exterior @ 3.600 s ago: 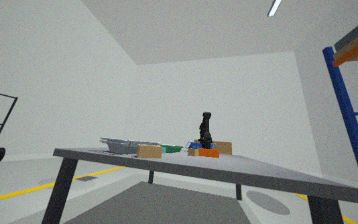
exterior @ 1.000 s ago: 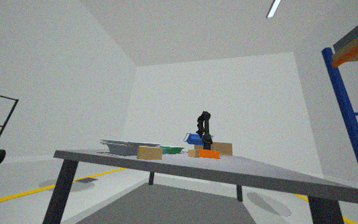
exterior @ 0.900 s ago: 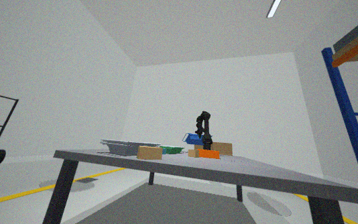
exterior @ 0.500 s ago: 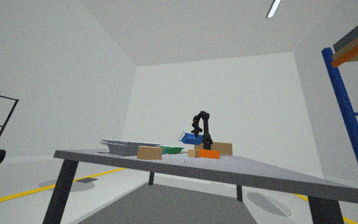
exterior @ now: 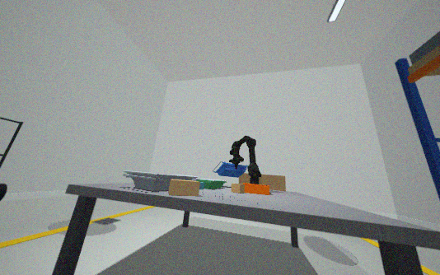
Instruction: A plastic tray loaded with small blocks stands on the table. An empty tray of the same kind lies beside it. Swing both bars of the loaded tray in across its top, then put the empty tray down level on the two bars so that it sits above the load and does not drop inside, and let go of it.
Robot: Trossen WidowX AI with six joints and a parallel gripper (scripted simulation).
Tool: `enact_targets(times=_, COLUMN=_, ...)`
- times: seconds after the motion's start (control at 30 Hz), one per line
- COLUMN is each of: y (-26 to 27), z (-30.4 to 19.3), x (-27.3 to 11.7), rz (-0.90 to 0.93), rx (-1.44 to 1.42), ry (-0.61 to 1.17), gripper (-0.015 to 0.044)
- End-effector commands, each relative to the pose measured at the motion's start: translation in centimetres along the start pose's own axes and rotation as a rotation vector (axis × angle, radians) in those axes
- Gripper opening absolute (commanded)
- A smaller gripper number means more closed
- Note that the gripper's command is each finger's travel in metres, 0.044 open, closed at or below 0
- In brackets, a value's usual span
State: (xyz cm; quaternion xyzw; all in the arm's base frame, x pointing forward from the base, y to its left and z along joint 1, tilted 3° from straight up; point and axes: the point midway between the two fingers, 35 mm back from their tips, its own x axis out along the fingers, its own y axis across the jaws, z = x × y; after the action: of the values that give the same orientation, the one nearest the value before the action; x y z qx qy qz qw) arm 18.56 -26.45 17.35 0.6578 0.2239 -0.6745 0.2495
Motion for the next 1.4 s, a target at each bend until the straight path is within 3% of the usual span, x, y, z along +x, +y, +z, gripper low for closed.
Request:
enact_targets(times=0.0, y=0.3, z=-1.6, x=-0.2, rz=0.013, rx=-0.029, ry=0.001, gripper=0.0000)
enact_targets(times=1.37, y=-3.1, z=-17.0, x=-0.2, rz=0.009, rx=-0.378, ry=0.011, gripper=0.0000)
